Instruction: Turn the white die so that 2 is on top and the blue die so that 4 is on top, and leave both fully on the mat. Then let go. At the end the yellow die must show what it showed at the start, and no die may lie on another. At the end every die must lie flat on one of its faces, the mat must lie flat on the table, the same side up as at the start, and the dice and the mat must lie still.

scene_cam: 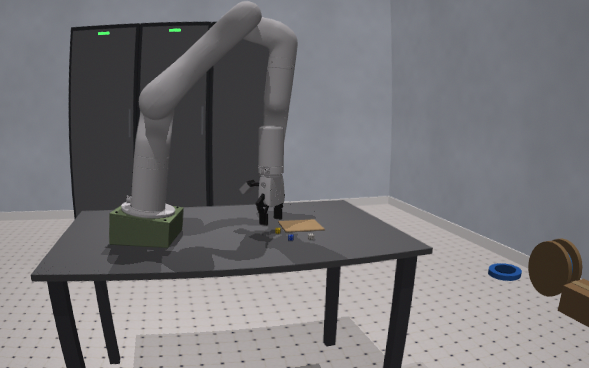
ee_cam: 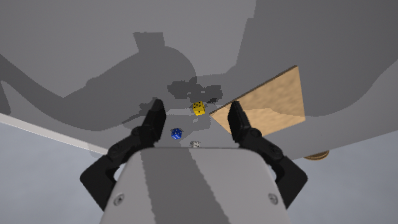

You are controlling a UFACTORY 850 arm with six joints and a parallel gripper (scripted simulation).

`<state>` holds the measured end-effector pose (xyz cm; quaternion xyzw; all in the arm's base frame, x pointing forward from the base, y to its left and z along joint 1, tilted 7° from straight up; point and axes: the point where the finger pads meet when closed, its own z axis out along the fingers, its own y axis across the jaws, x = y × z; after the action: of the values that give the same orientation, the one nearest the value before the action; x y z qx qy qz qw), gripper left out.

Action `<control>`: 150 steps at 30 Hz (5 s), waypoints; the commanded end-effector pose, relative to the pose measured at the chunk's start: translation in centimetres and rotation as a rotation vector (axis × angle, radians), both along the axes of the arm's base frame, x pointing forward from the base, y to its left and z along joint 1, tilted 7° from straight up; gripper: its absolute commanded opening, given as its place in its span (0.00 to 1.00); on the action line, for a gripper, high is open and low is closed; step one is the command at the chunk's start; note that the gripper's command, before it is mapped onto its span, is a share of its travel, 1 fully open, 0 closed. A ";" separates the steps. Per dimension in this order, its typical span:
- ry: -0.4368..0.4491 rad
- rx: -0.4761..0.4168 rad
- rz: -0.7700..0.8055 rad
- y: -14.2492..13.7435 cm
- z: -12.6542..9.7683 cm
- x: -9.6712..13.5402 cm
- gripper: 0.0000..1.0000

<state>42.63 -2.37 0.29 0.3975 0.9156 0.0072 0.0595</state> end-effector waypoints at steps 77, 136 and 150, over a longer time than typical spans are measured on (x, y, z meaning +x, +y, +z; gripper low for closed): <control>-0.001 0.000 0.000 0.2 5.1 -0.5 1.00; -0.001 0.000 0.000 0.4 11.2 -1.2 1.00; -0.001 0.000 0.000 0.4 11.3 -1.3 1.00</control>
<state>41.29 -2.01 11.52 0.3940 0.9160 0.0403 0.0645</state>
